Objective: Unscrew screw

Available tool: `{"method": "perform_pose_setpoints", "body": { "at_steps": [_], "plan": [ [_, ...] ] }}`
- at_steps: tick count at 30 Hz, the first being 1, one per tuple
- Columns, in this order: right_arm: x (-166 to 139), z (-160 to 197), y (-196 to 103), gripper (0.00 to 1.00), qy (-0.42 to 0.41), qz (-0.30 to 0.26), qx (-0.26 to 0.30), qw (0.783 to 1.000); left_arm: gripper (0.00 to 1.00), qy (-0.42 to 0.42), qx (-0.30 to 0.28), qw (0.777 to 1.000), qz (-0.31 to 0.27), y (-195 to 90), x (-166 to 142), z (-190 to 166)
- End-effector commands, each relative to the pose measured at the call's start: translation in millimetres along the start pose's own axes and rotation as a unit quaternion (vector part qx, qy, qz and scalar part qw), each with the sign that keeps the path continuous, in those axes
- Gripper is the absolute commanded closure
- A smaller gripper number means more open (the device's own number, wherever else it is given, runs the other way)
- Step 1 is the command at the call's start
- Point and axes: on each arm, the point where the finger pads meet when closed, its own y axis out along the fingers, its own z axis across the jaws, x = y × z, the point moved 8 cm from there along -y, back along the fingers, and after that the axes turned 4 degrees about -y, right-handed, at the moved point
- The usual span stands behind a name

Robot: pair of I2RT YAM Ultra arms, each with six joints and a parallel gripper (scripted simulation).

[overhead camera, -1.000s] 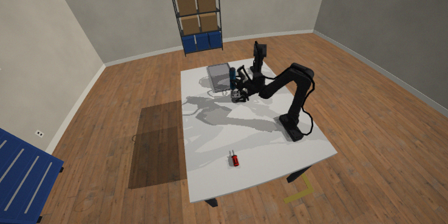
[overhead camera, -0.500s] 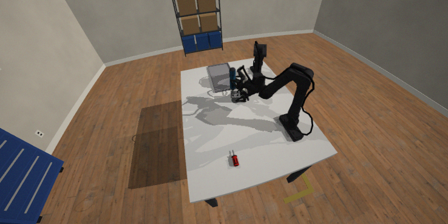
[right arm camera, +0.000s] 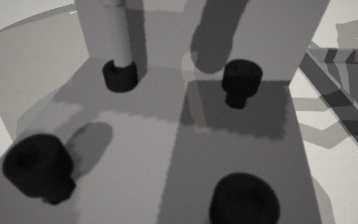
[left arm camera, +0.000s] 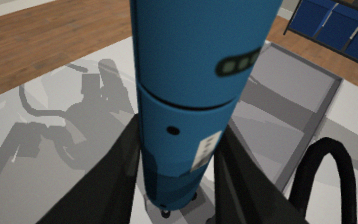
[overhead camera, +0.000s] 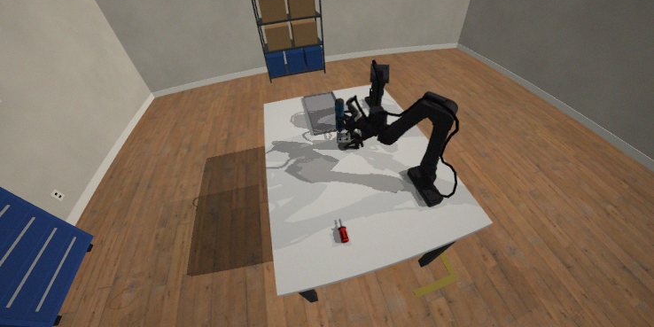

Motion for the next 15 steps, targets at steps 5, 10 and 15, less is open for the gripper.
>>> {"method": "perform_pose_setpoints", "body": {
  "at_steps": [5, 10, 15],
  "plan": [
    [3.8, 0.6, -0.2, 0.41, 0.006, -0.004, -0.001, 1.0, 0.58, -0.001, -0.007, 0.999, -0.046, -1.0, 15.4, -5.7],
    [3.8, 0.6, -0.2, 0.41, 0.006, -0.004, -0.001, 1.0, 0.58, -0.001, -0.007, 0.999, -0.052, -0.8, 18.6, -6.0],
    [3.8, 0.6, -0.2, 0.41, 0.006, -0.004, -0.001, 1.0, 0.58, -0.001, -0.007, 0.999, -0.053, -1.1, 19.7, -6.1]
  ]
}}
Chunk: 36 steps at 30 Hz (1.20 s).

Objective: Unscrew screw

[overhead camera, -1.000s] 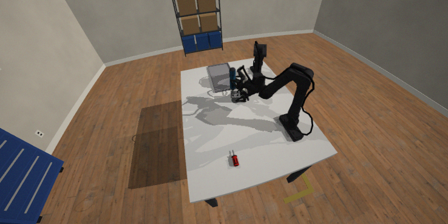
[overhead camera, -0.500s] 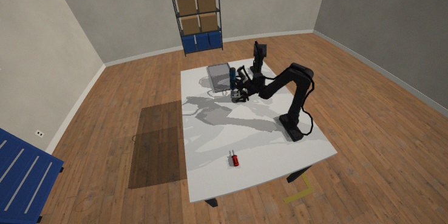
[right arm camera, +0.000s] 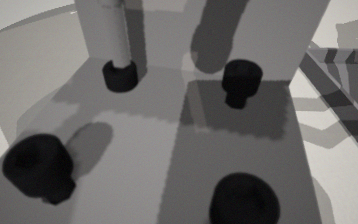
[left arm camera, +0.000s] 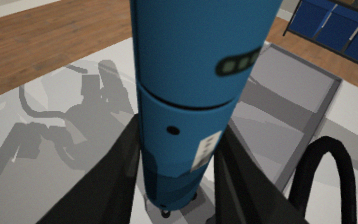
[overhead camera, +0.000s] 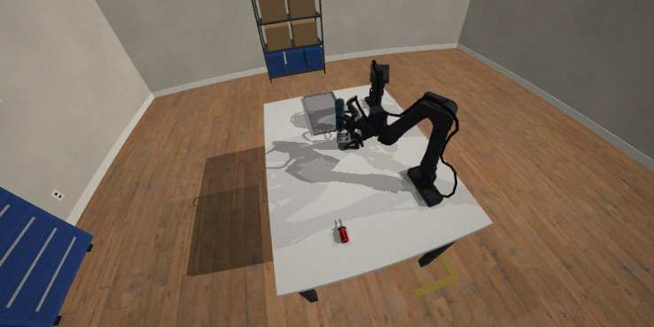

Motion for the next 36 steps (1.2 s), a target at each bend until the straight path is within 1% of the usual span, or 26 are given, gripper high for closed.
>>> {"method": "perform_pose_setpoints", "body": {
  "at_steps": [1, 4, 6, 8, 12, 18, 20, 22, 24, 29, 32, 36],
  "plan": [
    [4, 1, 0, 0.41, 0.006, -0.004, -0.001, 1.0, 0.58, -0.001, -0.007, 0.999, -0.05, 0, 20, -6],
    [4, 1, 0, 0.41, 0.006, -0.004, -0.001, 1.0, 0.58, -0.001, -0.006, 0.999, -0.04, -1, 13, -6],
    [4, 1, 0, 0.41, 0.006, -0.004, -0.001, 1.0, 0.58, -0.001, -0.006, 0.999, -0.041, -3, 13, -6],
    [4, 1, 0, 0.41, 0.006, -0.004, -0.001, 1.0, 0.58, -0.001, -0.006, 0.999, -0.052, 0, 20, -6],
    [4, 1, 0, 0.41, 0.006, -0.004, -0.001, 1.0, 0.58, -0.001, -0.005, 0.999, -0.044, -1, 14, -6],
    [4, 1, 0, 0.41, 0.006, -0.004, -0.001, 1.0, 0.58, -0.001, -0.005, 0.999, -0.044, -1, 14, -6],
    [4, 1, 0, 0.41, 0.006, -0.004, -0.001, 1.0, 0.58, -0.001, -0.005, 0.999, -0.037, -2, 9, -5],
    [4, 1, 0, 0.41, 0.006, -0.004, -0.001, 1.0, 0.58, -0.001, -0.005, 0.999, -0.042, -4, 12, -6],
    [4, 1, 0, 0.41, 0.006, -0.004, -0.001, 1.0, 0.58, -0.001, -0.006, 0.999, -0.052, 0, 19, -6],
    [4, 1, 0, 0.41, 0.006, -0.004, -0.001, 1.0, 0.58, -0.001, -0.005, 0.999, -0.04, -2, 10, -5],
    [4, 1, 0, 0.41, 0.006, -0.004, -0.001, 1.0, 0.58, -0.001, -0.006, 0.999, -0.046, -3, 14, -6],
    [4, 1, 0, 0.41, 0.006, -0.004, -0.001, 1.0, 0.58, -0.001, -0.005, 0.999, -0.043, -4, 12, -6]
  ]
}}
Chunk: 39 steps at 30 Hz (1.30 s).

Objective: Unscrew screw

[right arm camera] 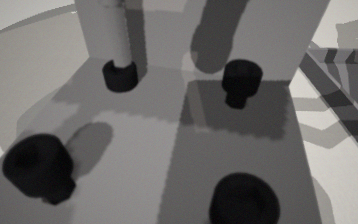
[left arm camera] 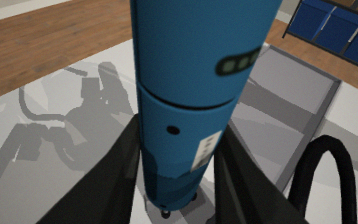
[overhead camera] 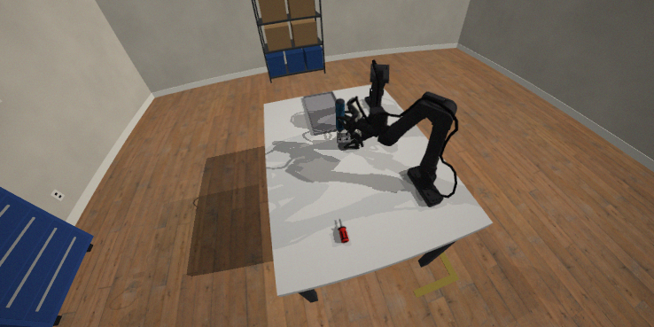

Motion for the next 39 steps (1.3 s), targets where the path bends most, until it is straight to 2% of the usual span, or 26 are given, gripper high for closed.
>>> {"method": "perform_pose_setpoints", "body": {
  "at_steps": [1, 16, 22, 39],
  "plan": [
    [4, 1, 0, 0.41, 0.006, -0.004, -0.001, 1.0, 0.58, -0.001, -0.005, 0.999, -0.035, -3, 11, -6],
    [4, 1, 0, 0.41, 0.006, -0.004, -0.001, 1.0, 0.58, -0.001, -0.005, 0.999, -0.046, 0, 17, -6],
    [4, 1, 0, 0.41, 0.006, -0.004, -0.001, 1.0, 0.58, -0.001, -0.004, 0.999, -0.032, -5, 7, -4],
    [4, 1, 0, 0.41, 0.006, -0.004, -0.001, 1.0, 0.58, -0.001, -0.004, 0.999, -0.036, -5, 9, -2]
  ]
}}
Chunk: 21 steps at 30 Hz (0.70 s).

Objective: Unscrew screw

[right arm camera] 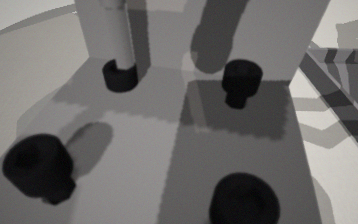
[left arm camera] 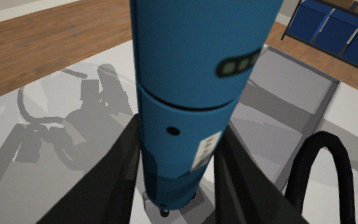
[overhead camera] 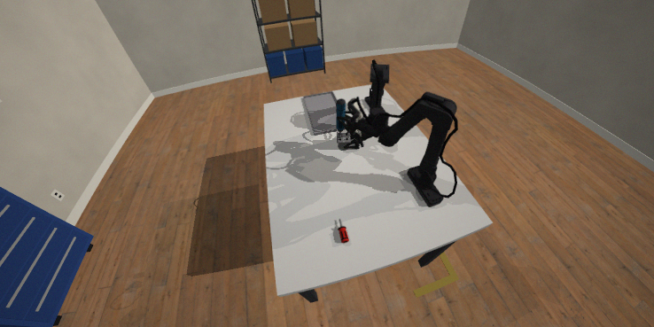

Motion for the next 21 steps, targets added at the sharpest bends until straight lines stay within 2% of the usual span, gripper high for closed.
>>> {"method": "perform_pose_setpoints", "body": {
  "at_steps": [1, 21],
  "plan": [
    [3.8, 0.6, -0.2, 0.41, 0.006, -0.004, -0.001, 1.0, 0.58, -0.001, -0.003, 0.999, -0.037, 0.1, 15.0, -0.7],
    [3.8, 0.6, -0.2, 0.41, 0.006, -0.004, -0.001, 1.0, 0.58, -0.001, -0.002, 1.0, -0.031, -1.6, 9.6, 2.3]
  ]
}}
